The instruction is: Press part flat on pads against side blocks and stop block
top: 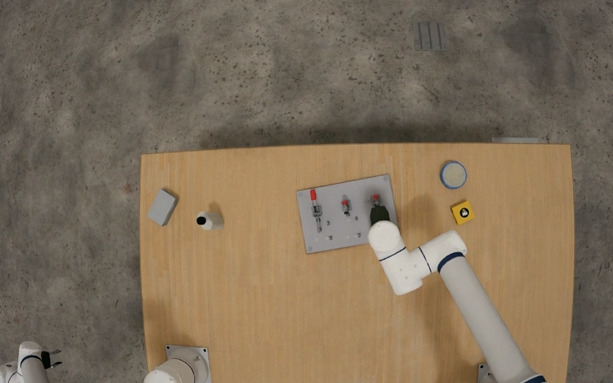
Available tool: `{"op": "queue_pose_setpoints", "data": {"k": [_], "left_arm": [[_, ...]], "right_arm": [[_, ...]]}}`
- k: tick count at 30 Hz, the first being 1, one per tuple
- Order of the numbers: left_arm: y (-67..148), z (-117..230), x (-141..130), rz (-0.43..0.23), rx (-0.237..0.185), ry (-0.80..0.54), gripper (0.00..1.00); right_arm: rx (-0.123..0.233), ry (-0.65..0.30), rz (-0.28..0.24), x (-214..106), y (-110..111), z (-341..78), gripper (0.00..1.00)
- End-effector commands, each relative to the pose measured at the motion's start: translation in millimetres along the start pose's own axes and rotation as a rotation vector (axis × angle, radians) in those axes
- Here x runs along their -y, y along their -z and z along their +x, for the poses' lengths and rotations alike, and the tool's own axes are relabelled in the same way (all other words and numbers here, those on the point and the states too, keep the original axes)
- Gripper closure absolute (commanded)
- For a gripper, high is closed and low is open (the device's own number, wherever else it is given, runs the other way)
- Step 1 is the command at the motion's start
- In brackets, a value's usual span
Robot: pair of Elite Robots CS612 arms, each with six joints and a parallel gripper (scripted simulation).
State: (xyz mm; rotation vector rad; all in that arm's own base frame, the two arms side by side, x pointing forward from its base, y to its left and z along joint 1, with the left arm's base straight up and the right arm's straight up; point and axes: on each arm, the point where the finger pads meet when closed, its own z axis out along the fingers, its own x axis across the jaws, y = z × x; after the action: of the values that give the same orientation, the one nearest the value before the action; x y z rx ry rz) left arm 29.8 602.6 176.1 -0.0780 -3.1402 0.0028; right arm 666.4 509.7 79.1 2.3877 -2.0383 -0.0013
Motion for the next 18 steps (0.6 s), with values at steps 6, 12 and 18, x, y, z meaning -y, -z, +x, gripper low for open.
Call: {"op": "queue_pose_setpoints", "data": {"k": [6,12,18], "left_arm": [[1,0,-1,-0.002,0.000,0.000,0.00],[1,0,-1,-0.002,0.000,0.000,0.00],[1,0,-1,-0.002,0.000,0.000,0.00]], "right_arm": [[0.001,0.000,0.002,-27,1,-2,1.00],[0.001,0.000,0.002,-38,1,-2,1.00],[0.001,0.000,0.002,-49,1,-3,1.00]]}}
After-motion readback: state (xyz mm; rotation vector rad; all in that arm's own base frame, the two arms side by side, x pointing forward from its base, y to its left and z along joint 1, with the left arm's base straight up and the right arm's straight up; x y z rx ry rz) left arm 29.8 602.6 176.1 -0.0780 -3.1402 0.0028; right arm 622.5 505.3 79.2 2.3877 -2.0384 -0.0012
